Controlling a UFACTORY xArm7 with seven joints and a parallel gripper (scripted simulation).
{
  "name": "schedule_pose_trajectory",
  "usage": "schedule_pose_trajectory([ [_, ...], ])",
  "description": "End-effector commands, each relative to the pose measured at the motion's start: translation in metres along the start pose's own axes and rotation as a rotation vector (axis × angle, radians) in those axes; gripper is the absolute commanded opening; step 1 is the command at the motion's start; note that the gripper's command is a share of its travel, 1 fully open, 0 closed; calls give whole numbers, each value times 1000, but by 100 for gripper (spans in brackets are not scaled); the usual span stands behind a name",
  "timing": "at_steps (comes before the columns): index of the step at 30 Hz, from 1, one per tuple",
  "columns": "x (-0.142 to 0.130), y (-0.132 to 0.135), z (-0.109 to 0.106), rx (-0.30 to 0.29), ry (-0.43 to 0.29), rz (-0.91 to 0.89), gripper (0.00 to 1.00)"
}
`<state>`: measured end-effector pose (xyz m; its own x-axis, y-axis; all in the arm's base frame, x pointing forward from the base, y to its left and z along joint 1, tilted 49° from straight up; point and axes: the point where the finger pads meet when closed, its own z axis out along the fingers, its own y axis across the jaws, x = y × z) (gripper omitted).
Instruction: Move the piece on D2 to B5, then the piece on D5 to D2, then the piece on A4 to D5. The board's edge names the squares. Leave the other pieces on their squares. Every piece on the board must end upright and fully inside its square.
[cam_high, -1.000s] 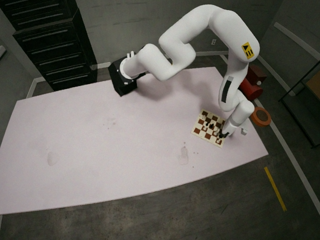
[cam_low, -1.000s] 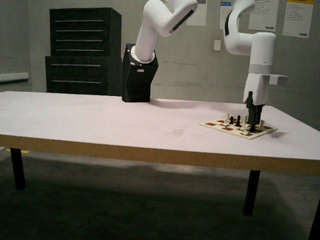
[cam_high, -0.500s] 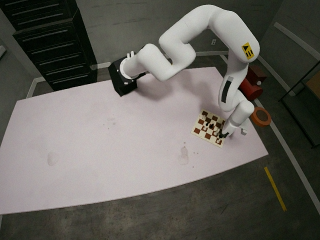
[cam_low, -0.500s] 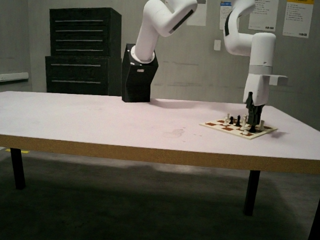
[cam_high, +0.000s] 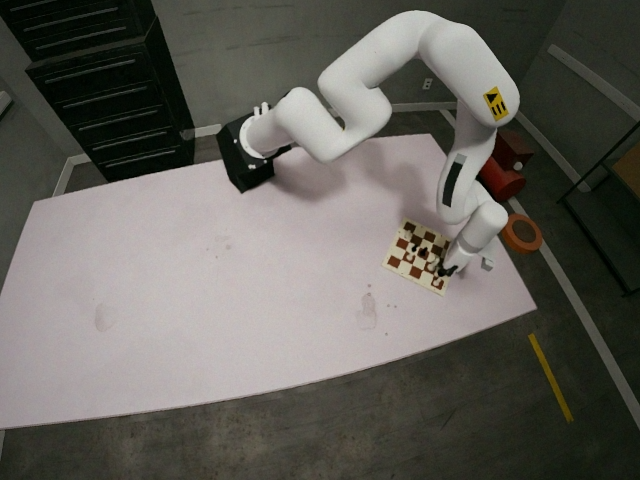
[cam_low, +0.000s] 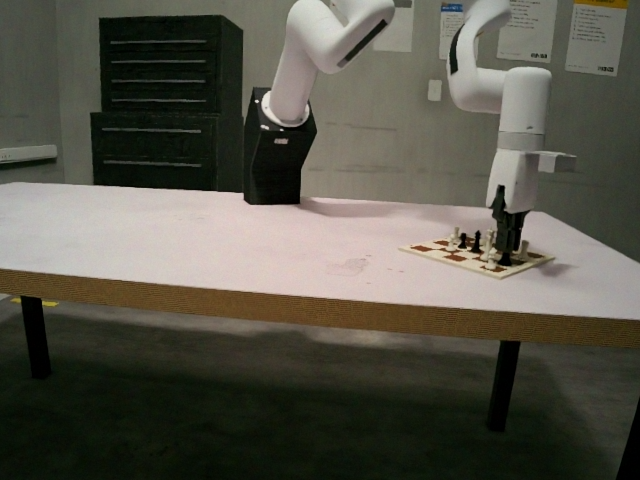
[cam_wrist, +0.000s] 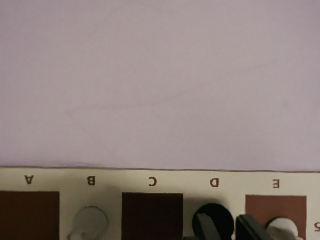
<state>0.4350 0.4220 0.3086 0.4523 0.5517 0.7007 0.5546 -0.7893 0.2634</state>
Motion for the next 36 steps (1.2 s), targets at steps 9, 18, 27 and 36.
schedule_pose_trajectory([
  [9, 1, 0, -1, 1, 3, 0, 0],
  [18, 1, 0, -1, 1, 3, 0, 0],
  [27, 1, 0, -1, 1, 3, 0, 0],
  [36, 1, 0, -1, 1, 3, 0, 17],
])
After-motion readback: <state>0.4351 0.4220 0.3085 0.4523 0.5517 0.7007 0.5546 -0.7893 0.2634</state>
